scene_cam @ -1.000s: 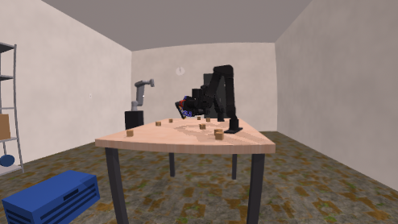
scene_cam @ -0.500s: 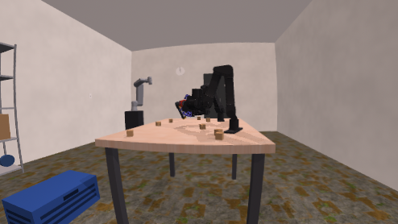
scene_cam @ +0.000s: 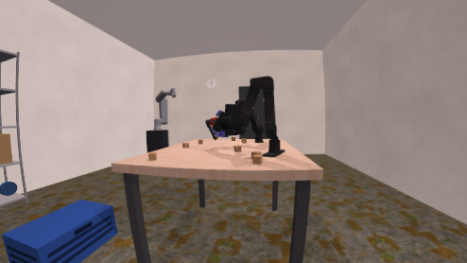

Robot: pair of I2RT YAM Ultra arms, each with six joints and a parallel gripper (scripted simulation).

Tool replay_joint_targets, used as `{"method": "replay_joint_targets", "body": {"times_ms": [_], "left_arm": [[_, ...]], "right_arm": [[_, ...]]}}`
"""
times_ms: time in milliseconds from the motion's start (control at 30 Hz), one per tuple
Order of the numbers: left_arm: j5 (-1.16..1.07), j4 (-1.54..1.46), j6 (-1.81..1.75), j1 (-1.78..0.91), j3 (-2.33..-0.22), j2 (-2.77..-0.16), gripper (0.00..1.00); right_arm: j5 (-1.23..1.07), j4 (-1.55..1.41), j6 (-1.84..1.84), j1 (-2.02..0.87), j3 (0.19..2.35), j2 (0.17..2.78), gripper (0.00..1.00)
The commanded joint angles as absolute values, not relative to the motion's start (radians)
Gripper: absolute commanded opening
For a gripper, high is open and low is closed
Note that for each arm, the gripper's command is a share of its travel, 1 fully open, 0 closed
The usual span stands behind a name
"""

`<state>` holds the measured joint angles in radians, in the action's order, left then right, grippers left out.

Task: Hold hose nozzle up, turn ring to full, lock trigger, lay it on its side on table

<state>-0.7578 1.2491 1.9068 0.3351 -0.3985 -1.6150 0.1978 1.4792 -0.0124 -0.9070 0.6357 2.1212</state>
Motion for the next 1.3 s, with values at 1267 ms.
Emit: {"method": "replay_joint_targets", "body": {"times_ms": [1267], "left_arm": [[-1.055,1.276,1.870,0.638,-0.226,-1.400,0.87]], "right_arm": [[0.197,1.571,-0.001,-0.912,0.665,2.081,0.35]]}}
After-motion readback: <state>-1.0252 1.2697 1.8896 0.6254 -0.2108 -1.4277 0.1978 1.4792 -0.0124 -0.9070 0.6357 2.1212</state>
